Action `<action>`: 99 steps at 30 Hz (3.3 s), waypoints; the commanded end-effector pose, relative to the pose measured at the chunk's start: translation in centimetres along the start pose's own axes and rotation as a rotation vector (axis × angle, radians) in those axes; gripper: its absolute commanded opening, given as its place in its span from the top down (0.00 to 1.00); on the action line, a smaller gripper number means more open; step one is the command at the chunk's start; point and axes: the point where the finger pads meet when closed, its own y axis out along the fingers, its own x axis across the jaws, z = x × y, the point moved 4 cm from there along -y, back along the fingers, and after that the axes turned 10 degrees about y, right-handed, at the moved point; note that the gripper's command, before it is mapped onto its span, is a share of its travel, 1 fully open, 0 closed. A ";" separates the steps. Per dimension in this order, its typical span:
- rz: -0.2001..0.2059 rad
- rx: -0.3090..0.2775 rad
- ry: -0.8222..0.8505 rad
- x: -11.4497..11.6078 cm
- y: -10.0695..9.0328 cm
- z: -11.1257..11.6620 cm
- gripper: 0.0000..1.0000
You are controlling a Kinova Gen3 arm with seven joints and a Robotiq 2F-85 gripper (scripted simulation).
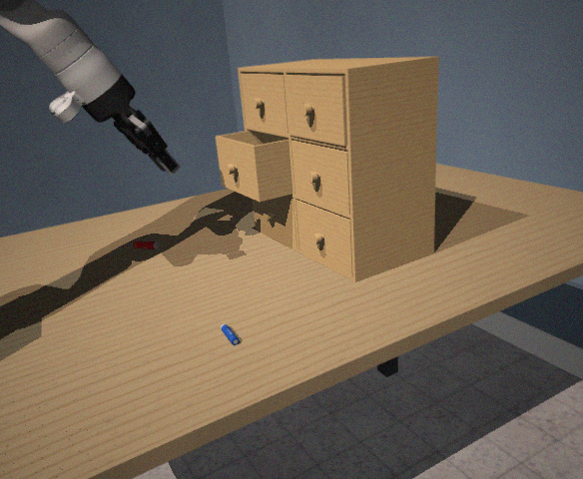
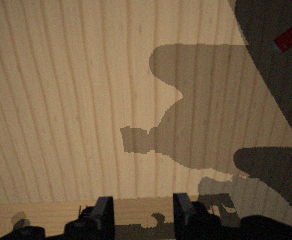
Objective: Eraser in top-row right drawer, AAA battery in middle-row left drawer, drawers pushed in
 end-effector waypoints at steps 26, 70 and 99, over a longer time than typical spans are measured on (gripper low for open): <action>0.006 0.060 0.002 0.1 -1.6 -0.3 0.67; 0.026 0.159 0.000 0.0 -3.7 -0.5 0.67; 0.041 0.253 -0.002 0.0 -5.7 -0.6 0.67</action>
